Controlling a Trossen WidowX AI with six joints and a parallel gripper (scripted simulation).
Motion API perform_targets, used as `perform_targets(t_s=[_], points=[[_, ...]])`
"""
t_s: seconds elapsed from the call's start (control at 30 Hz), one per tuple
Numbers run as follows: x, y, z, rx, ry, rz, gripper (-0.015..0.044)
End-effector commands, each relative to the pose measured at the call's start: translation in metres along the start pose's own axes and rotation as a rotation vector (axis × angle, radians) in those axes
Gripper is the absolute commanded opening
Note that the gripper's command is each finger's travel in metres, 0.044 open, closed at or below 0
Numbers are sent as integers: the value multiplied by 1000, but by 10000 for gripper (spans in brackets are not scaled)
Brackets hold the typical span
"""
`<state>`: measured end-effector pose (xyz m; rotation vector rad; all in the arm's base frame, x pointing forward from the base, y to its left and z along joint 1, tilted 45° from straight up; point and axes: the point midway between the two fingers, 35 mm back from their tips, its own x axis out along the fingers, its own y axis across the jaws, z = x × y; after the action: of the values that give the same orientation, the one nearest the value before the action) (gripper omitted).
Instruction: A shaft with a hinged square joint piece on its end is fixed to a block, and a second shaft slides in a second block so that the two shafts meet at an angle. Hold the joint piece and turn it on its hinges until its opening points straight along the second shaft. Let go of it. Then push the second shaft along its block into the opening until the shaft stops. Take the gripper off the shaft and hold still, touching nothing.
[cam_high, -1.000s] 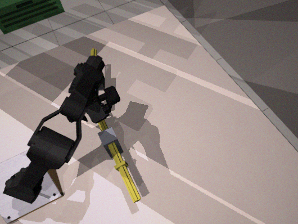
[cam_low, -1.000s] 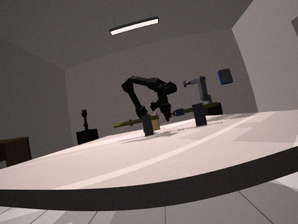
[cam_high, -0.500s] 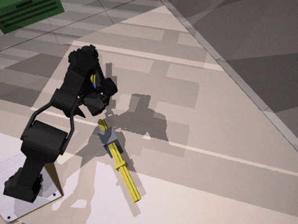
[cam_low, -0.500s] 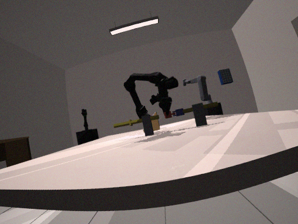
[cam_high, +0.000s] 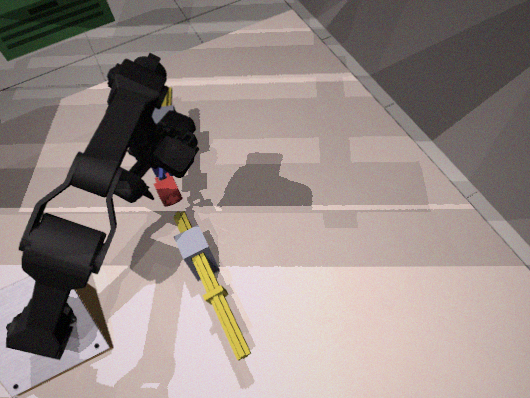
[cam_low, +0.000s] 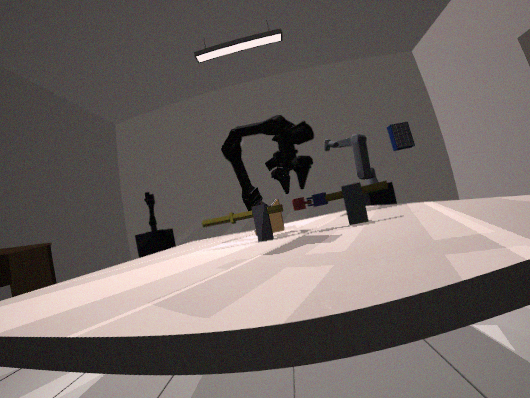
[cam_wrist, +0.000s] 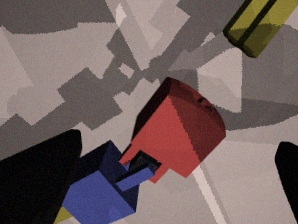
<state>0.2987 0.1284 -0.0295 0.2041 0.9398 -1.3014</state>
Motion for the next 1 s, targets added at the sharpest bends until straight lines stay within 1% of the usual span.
perform_targets(t_s=[0.0,0.6,0.97], points=[[-15,0,1,-152,10,7,440],[-75,-10,3,-761,21,41,440],[-77,-11,3,-763,18,42,440]])
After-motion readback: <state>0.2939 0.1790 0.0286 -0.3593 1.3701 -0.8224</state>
